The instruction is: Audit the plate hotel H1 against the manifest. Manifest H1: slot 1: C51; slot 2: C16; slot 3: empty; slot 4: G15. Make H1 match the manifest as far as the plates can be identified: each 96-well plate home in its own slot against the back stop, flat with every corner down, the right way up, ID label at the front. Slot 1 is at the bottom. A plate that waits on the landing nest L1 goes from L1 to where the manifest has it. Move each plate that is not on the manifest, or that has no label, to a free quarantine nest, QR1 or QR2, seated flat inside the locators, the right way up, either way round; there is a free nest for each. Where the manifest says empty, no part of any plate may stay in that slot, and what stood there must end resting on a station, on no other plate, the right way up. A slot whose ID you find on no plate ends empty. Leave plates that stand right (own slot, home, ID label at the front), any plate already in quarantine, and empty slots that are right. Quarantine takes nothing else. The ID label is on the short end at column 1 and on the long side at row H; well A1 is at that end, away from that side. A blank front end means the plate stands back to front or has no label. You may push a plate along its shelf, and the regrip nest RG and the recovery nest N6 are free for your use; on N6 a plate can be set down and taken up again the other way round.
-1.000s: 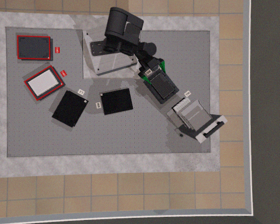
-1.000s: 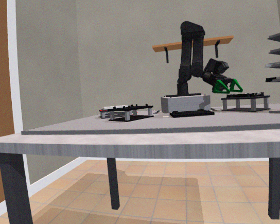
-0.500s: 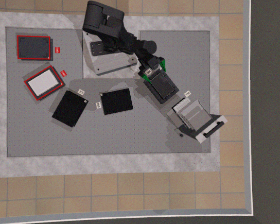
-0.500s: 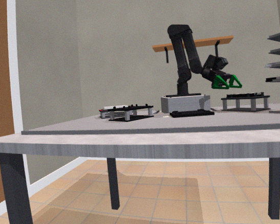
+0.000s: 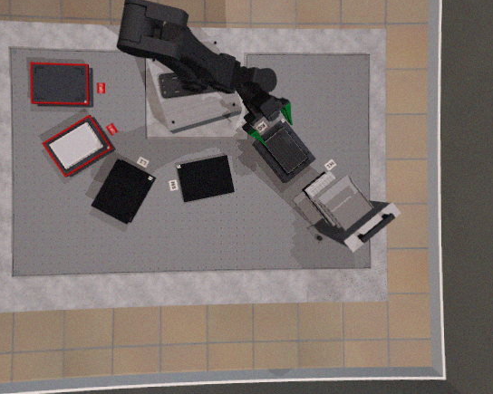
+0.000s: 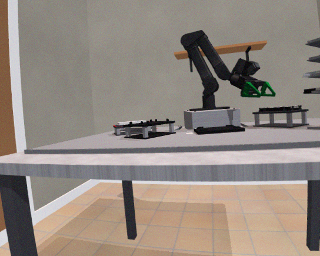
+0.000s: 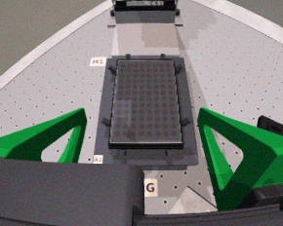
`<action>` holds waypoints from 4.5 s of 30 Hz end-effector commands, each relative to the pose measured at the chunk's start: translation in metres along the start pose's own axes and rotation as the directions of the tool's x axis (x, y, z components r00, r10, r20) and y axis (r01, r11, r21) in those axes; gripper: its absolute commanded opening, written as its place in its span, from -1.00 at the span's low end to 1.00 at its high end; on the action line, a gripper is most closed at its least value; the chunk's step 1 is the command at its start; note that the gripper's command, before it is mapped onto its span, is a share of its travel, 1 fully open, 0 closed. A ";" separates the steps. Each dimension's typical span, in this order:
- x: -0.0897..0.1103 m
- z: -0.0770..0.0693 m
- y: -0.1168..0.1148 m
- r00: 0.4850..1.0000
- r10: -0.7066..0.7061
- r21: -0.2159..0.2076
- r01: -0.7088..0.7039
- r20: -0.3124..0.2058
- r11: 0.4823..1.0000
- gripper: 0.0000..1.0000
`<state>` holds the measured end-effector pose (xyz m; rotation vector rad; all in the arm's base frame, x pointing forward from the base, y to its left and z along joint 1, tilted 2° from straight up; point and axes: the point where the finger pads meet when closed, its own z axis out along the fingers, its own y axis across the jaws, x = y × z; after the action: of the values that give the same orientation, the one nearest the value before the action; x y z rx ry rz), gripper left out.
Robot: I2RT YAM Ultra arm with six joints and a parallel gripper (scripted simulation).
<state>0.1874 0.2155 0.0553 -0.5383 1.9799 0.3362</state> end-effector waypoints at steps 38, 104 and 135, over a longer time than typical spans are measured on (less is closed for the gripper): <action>-0.069 -0.041 0.000 1.000 -0.007 0.013 0.008 -0.012 1.000 1.00; -0.126 -0.019 0.136 0.623 -0.747 -0.535 0.559 -0.232 0.633 1.00; -0.132 -0.008 0.173 0.144 -0.985 -0.818 0.554 -0.091 0.156 1.00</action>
<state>0.1508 0.4018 0.1696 -2.3649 1.7358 0.0161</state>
